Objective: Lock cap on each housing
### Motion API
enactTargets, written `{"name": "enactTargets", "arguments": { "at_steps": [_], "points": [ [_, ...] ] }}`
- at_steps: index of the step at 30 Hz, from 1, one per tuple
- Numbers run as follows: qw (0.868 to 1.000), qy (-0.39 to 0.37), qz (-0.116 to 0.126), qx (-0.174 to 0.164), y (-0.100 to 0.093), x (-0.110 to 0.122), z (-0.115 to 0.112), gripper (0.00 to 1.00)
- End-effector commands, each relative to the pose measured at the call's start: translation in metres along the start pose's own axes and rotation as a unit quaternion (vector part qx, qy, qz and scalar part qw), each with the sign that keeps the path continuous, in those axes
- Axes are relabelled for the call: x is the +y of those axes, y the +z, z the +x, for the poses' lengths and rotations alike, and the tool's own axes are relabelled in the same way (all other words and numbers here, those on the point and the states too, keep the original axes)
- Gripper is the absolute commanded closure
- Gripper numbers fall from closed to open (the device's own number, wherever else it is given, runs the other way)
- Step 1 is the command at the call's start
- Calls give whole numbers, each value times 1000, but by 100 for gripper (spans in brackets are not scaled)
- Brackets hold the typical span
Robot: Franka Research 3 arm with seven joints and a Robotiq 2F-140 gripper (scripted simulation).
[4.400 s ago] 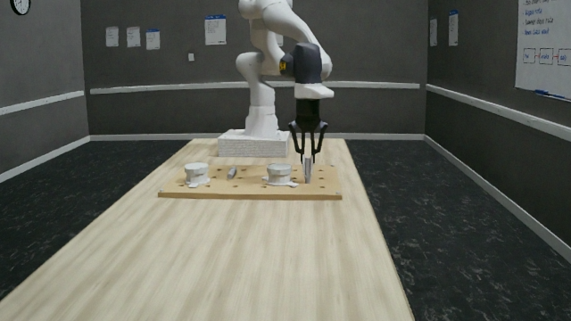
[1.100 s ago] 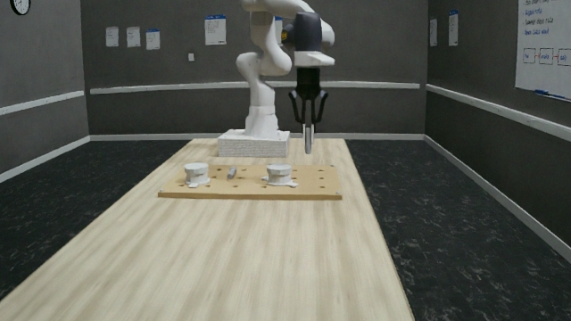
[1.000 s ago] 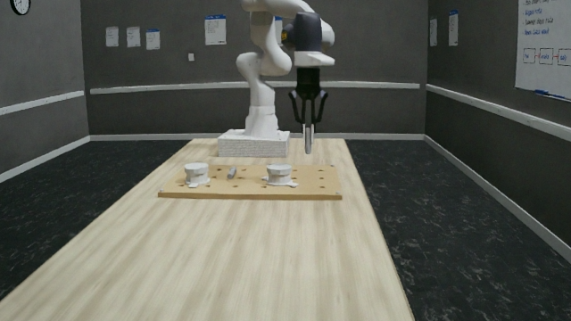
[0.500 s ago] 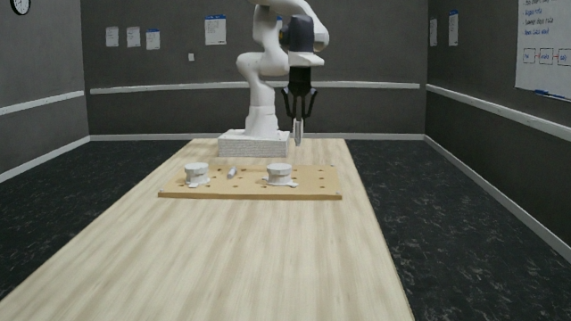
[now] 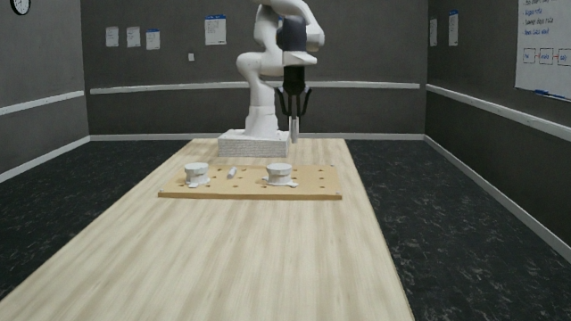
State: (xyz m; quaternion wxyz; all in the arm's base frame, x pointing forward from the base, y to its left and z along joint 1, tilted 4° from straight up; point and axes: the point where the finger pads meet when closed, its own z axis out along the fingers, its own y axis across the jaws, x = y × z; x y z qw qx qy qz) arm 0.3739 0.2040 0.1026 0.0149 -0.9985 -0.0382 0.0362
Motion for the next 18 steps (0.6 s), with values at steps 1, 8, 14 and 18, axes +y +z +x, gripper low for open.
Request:
{"name": "enactTargets", "arguments": {
  "at_steps": [1, 8, 14, 18],
  "points": [
    [1000, -18, 4, 6, -2, -2, 3, 90],
    [1000, -18, 4, 6, 1, -2, 3, 90],
    [1000, -18, 4, 6, 6, -2, 3, 90],
    [1000, -18, 4, 6, 9, -2, 3, 90]
  ]
}}
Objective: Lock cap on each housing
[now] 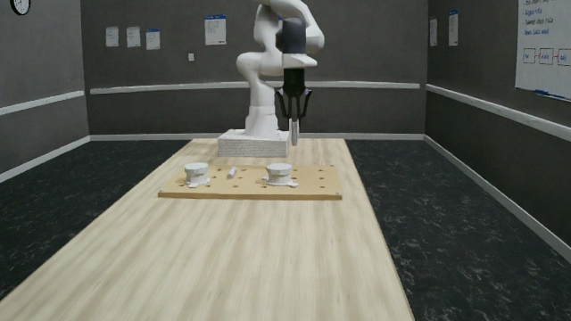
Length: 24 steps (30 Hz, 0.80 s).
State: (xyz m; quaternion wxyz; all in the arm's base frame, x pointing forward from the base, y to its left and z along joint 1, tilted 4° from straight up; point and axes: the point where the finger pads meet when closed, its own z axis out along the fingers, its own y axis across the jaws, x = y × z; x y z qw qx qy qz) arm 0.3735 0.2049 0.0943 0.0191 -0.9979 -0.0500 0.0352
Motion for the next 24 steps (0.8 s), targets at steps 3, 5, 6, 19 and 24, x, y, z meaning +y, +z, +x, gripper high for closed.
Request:
{"name": "enactTargets", "arguments": {
  "at_steps": [3, 5, 6, 19, 24],
  "points": [
    [1000, -6, 0, 5, 4, -1, 3, 90],
    [1000, -6, 0, 5, 7, -1, 3, 90],
    [1000, -6, 0, 5, 8, -1, 3, 90],
    [1000, -6, 0, 5, 26, -1, 3, 90],
    [1000, -6, 0, 5, 35, -1, 3, 90]
  ]
}}
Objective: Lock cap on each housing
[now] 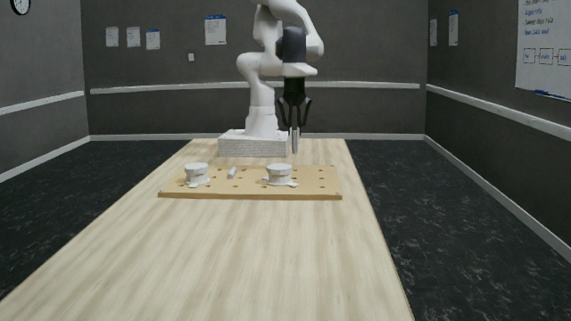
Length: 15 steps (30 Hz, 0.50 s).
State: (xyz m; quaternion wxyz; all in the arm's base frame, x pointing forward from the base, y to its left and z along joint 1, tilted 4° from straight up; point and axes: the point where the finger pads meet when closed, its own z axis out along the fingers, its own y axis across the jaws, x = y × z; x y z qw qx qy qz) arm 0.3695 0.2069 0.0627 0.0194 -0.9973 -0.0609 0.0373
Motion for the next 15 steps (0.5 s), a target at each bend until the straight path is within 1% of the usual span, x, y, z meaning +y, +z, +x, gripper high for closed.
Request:
{"name": "enactTargets", "arguments": {
  "at_steps": [1, 8, 10, 15],
  "points": [
    [1000, 5, 0, 7, 5, 0, 5, 90],
    [1000, 5, 0, 7, 18, 0, 5, 90],
    [1000, 5, 0, 7, 18, 0, 5, 90],
    [1000, 5, 0, 7, 26, 0, 5, 90]
  ]
}}
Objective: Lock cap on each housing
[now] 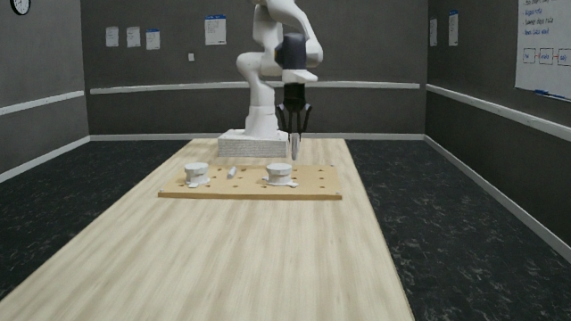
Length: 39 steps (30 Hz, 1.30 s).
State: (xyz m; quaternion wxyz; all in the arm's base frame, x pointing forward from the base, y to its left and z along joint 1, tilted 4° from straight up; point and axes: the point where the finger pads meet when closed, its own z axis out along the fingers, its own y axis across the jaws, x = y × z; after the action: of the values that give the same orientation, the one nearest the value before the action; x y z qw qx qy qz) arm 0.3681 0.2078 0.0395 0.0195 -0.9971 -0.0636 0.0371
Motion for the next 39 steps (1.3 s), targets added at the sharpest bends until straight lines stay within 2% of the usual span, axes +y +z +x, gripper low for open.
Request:
{"name": "enactTargets", "arguments": {
  "at_steps": [1, 22, 39],
  "points": [
    [1000, 7, 0, 7, 5, 0, 5, 90],
    [1000, 7, 0, 7, 28, 0, 5, 90],
    [1000, 7, 0, 7, 36, 0, 5, 90]
  ]
}}
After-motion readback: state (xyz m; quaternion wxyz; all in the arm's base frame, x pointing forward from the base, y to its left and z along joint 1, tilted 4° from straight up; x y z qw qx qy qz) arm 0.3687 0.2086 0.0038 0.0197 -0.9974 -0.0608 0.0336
